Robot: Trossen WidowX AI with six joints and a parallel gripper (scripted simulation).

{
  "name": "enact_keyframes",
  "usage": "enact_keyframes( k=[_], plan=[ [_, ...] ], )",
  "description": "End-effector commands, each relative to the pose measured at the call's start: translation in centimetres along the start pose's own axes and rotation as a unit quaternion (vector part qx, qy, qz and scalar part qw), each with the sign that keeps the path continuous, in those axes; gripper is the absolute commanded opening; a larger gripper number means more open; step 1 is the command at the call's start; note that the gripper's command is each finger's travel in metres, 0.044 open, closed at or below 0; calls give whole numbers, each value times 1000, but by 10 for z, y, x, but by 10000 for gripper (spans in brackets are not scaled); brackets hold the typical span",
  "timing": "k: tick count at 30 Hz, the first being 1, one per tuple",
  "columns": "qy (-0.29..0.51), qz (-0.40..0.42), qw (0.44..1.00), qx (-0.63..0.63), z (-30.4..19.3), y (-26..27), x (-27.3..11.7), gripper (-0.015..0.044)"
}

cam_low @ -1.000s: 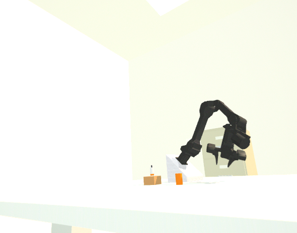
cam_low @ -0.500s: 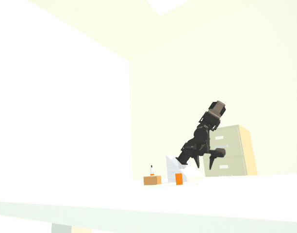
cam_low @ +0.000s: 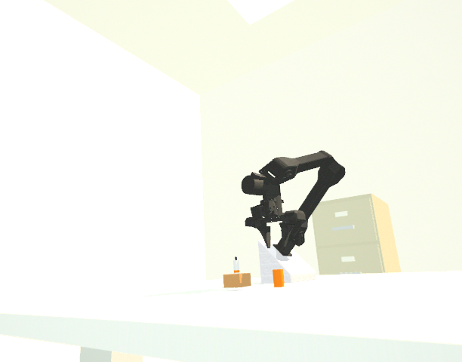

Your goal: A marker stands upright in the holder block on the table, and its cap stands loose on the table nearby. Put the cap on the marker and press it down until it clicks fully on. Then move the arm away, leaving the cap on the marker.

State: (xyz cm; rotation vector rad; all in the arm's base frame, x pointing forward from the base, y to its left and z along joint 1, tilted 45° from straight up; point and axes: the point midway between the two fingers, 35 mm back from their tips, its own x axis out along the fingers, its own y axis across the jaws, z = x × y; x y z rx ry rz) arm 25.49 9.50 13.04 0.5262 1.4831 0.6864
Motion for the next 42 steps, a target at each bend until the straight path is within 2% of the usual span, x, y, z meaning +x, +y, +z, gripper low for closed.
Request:
enact_keyframes(
  k=[1,4,11,42],
  plan=[
    [-7,5,1000,-7,4,-1,1,253],
    [-7,6,1000,-7,4,0,30,253],
    [-7,6,1000,-7,5,0,47,253],
    [-7,7,1000,-7,6,1,93,253]
  ],
)
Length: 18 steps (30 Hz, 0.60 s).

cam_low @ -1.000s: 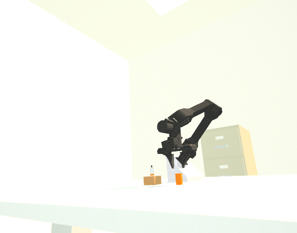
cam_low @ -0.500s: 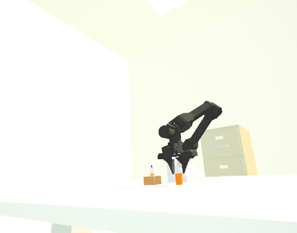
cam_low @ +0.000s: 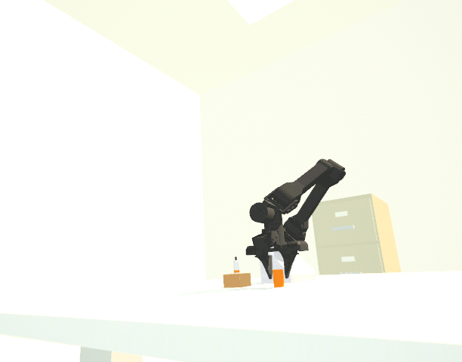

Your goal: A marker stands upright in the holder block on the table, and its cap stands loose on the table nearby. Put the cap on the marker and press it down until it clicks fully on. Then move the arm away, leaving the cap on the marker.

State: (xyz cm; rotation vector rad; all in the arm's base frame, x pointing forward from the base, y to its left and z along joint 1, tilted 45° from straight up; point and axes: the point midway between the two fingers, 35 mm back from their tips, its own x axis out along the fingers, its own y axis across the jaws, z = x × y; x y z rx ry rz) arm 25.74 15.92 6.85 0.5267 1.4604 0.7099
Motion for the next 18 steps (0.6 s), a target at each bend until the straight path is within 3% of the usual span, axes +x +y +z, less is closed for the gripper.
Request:
enact_keyframes(
  k=[1,6,10,18],
  plan=[
    [-1,-1,1000,3,0,-1,6,253],
    [-1,-1,1000,3,-1,0,11,253],
    [-1,-1,1000,3,0,0,11,148],
    [-1,-1,1000,3,0,0,11,95]
  ],
)
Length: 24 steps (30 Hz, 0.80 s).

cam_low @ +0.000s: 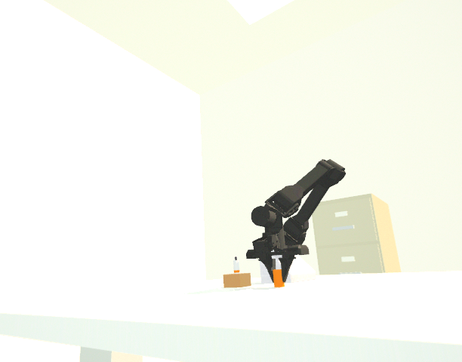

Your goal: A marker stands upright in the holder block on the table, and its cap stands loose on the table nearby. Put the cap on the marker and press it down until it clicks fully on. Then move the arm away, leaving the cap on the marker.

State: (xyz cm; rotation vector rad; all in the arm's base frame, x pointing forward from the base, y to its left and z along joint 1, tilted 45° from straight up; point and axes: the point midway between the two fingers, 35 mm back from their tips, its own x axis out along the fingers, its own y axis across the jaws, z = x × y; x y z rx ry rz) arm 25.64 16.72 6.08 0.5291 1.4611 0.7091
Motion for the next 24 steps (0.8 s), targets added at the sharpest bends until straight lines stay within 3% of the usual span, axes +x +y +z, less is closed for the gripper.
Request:
enact_keyframes(
  k=[1,5,24],
  plan=[
    [-1,-1,1000,2,1,0,0,88],
    [-1,-2,1000,2,1,0,-6,0],
    [-1,-3,1000,2,1,-1,-54,0]
  ],
)
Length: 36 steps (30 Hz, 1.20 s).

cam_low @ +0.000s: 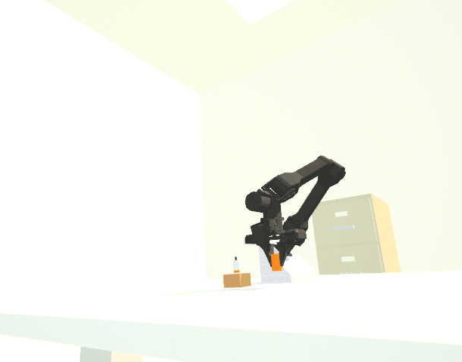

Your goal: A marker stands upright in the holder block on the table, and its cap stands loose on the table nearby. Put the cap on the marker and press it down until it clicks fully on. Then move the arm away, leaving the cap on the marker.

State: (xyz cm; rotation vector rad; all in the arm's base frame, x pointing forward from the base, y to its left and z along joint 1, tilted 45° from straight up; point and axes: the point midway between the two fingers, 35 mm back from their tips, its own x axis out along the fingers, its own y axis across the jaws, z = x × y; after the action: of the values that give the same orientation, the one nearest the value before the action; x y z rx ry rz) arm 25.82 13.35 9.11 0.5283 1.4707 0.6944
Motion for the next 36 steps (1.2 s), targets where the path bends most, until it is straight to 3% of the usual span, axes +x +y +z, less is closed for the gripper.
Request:
enact_keyframes(
  k=[1,36],
  plan=[
    [-3,2,1000,-4,0,2,-11,0],
    [-4,-21,1000,0,2,-104,-48,0]
  ],
)
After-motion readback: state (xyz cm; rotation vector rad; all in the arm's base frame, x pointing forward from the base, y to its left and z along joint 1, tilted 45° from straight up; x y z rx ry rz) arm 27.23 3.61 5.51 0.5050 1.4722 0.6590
